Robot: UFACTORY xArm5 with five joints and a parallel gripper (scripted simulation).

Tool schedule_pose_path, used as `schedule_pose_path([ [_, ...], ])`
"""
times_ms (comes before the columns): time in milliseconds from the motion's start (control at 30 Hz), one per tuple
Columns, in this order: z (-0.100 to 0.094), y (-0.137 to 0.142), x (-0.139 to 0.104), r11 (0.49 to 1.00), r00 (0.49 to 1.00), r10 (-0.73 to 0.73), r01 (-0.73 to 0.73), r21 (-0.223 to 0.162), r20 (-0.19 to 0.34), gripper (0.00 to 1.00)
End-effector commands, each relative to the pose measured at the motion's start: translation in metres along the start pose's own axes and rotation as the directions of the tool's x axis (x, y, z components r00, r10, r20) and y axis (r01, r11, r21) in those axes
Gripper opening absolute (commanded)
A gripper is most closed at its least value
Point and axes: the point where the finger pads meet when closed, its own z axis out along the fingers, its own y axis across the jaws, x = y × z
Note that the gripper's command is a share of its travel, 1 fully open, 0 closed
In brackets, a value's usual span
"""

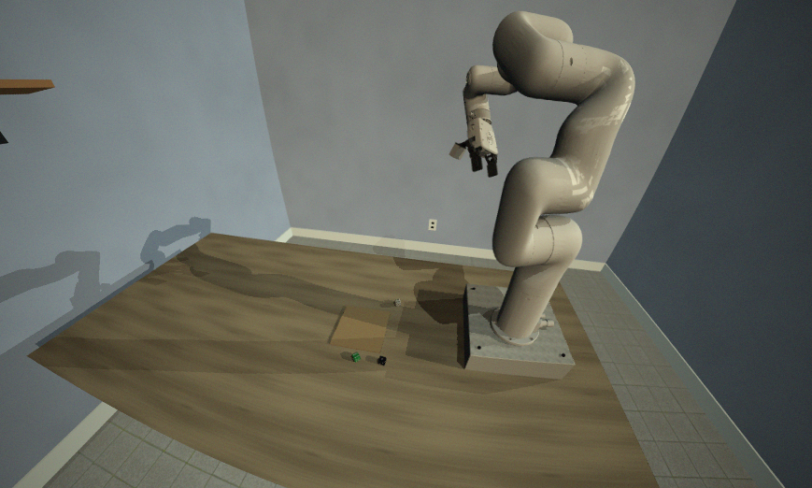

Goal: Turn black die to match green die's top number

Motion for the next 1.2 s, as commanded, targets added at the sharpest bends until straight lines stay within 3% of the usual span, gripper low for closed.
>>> schedule_pose_path([
  [0,-0.001,0.000,0.000,1.000,1.000,0.000,0.000,-0.002,-0.003,1.00],
  [600,-0.001,-0.001,0.001,1.000,1.000,-0.006,0.006,-0.004,-0.003,1.00],
  [667,0.003,-0.004,0.008,0.999,0.999,-0.043,0.043,-0.020,-0.006,1.00],
  [767,0.016,-0.017,0.031,0.981,0.983,-0.182,0.181,-0.077,-0.008,1.00],
  [1000,0.034,-0.036,0.059,0.925,0.935,-0.354,0.351,-0.147,0.004,1.00],
  [1100,0.034,-0.037,0.060,0.922,0.933,-0.360,0.357,-0.150,0.005,1.00],
  [1133,0.045,-0.048,0.074,0.877,0.893,-0.449,0.444,-0.185,0.018,1.00],
  [1167,0.046,-0.049,0.075,0.872,0.890,-0.456,0.452,-0.188,0.020,1.00],
])
